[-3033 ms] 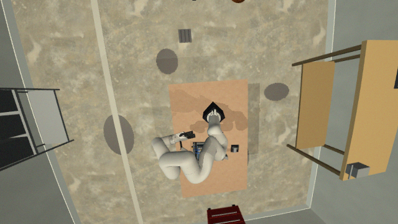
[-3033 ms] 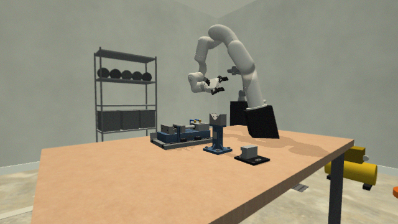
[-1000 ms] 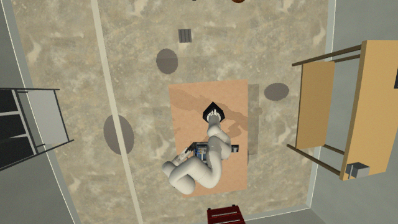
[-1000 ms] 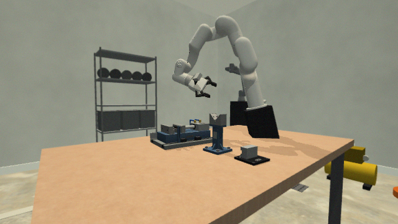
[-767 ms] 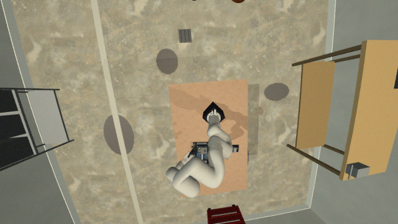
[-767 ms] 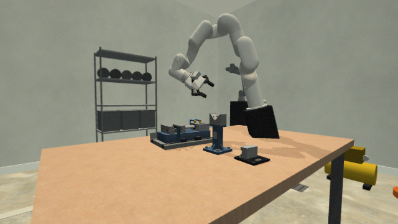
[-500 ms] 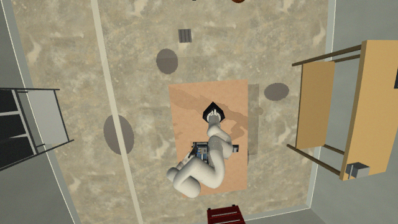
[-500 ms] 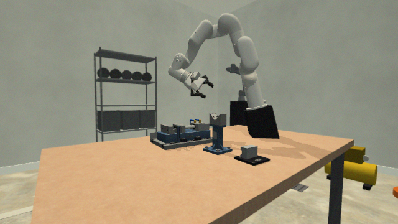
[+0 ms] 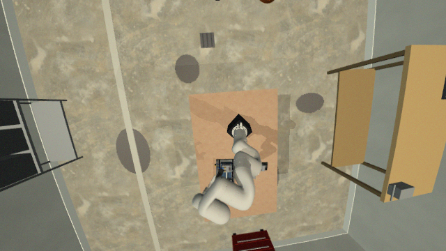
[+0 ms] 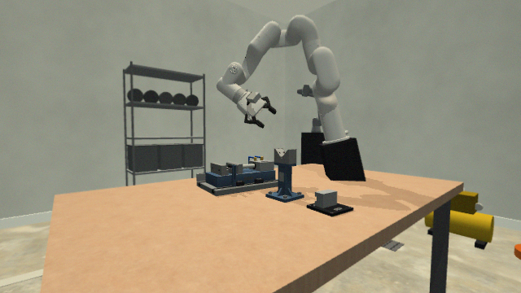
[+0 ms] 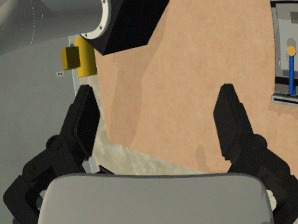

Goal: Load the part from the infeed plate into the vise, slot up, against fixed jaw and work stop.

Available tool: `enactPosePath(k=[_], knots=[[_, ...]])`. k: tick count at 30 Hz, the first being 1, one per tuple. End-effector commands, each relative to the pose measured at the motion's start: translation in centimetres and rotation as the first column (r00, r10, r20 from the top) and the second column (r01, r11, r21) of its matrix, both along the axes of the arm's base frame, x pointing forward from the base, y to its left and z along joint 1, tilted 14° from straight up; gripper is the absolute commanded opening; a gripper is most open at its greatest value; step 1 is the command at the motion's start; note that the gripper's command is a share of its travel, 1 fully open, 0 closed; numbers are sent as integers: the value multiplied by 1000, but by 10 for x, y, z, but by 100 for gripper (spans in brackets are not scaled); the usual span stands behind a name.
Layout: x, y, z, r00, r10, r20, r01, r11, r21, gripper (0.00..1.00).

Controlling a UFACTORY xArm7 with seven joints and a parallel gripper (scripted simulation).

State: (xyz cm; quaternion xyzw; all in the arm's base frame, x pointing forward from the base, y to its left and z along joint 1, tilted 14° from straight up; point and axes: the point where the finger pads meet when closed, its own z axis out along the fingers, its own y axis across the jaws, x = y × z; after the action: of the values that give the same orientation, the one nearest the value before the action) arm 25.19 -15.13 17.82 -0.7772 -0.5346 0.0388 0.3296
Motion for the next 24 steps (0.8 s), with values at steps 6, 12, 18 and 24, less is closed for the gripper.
enactPosePath(k=[6,12,18,24], knots=[[42,21,6,997,47,58,-39,990,-134,100],[62,35,9,994,70,88,-51,979,-199,100],[62,35,9,994,70,88,-51,979,-199,100],[100,68,14,982,119,149,-67,946,-317,100]])
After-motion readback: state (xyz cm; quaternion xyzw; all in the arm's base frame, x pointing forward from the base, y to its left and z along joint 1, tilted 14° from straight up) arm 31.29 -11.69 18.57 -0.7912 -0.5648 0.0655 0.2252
